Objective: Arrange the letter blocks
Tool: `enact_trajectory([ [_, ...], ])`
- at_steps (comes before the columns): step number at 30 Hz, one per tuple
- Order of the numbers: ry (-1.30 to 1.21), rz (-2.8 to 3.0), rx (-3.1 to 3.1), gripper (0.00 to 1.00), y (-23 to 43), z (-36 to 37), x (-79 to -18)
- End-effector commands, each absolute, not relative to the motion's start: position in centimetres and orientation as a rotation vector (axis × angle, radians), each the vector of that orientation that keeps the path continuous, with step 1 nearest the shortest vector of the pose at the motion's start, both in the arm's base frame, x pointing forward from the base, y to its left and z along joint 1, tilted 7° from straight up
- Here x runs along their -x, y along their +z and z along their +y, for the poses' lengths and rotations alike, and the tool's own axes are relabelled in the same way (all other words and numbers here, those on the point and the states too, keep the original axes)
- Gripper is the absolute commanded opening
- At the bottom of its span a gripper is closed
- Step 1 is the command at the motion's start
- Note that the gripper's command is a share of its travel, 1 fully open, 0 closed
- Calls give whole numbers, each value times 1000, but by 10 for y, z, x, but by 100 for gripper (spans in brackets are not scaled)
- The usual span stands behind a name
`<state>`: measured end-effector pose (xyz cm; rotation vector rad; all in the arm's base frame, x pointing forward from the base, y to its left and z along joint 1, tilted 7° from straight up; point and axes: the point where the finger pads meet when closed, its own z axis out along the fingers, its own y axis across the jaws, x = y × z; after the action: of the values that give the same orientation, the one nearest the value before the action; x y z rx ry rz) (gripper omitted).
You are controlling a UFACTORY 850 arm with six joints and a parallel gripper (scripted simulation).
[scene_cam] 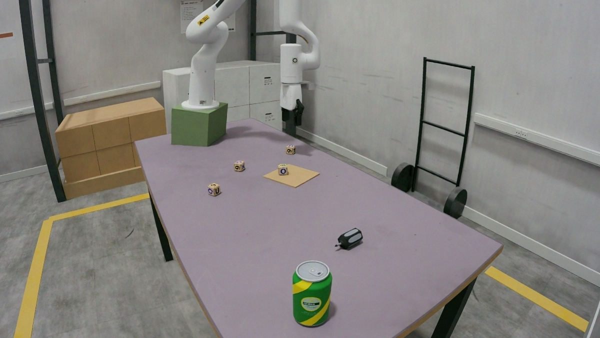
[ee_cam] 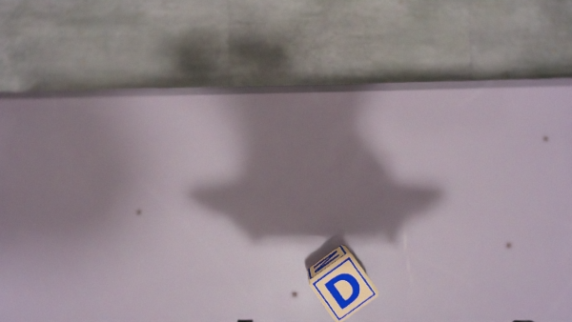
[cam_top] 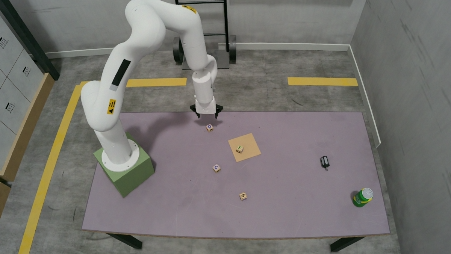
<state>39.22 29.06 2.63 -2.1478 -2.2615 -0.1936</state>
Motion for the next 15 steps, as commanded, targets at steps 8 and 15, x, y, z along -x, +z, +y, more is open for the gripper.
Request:
enact_trajectory([
  [8, -196, -1817, 2507, 100, 17, 293, -395],
  [15, -184, -1468, 2712, 100, 10, 293, -396],
])
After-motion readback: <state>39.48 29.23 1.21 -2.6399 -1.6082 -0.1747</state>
